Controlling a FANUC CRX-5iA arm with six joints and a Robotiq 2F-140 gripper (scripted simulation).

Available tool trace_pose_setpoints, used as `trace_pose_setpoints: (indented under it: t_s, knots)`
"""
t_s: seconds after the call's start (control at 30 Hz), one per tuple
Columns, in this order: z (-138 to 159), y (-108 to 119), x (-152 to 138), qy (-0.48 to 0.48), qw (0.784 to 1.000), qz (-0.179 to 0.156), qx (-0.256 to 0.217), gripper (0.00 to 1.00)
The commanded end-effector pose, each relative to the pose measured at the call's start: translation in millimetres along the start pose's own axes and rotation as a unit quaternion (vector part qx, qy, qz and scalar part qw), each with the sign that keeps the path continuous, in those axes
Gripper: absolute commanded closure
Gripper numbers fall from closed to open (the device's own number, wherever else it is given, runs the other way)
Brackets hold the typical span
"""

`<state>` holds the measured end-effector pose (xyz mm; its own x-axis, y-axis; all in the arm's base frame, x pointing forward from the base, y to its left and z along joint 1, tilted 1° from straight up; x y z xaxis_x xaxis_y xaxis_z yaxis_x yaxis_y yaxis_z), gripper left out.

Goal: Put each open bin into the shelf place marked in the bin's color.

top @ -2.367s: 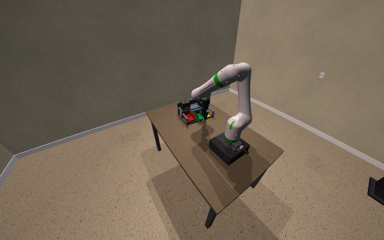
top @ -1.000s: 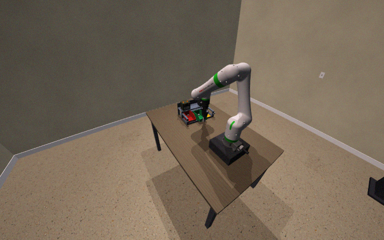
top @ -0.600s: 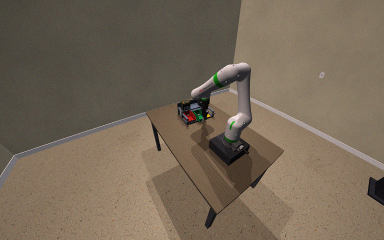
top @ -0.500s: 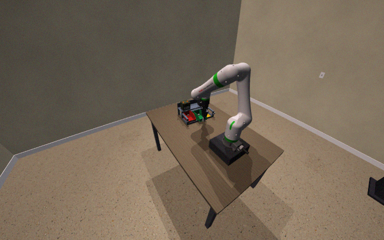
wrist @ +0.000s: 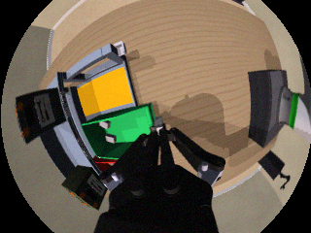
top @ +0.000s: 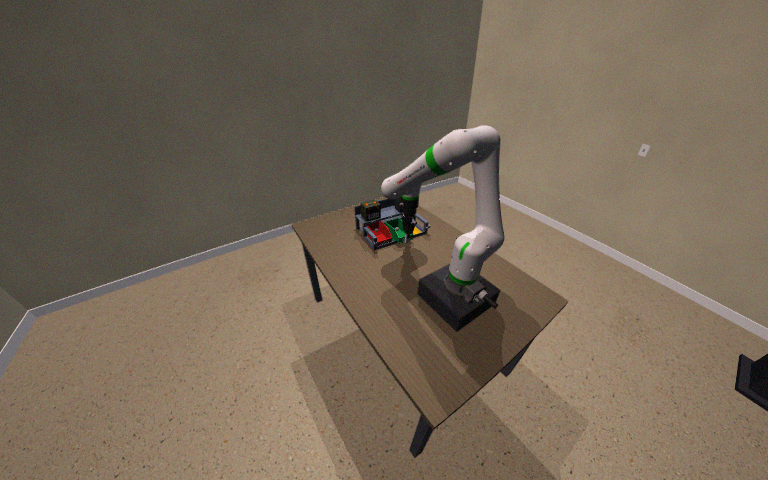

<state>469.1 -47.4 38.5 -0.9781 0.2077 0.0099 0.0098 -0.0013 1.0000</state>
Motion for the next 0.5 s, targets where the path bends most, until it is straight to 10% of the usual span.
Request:
trace_pose_setpoints:
  t_s: [0.0,0.47]
  knots:
    - [0.4,0.2,-2.6,0.000,1.000,0.000,0.000,1.00]
    - [1.6,0.2,-10.4,0.000,1.000,0.000,0.000,1.00]
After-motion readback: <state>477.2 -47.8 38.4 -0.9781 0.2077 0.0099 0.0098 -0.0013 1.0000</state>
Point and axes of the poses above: the point where the finger pads meet when closed, its own y axis back along the fingers, its own x axis across the jaws, z = x × y, the point moved 8 cm from there along y, back along the fingers, and after that the axes turned 9 degrees about -y, right-handed, at the moved point
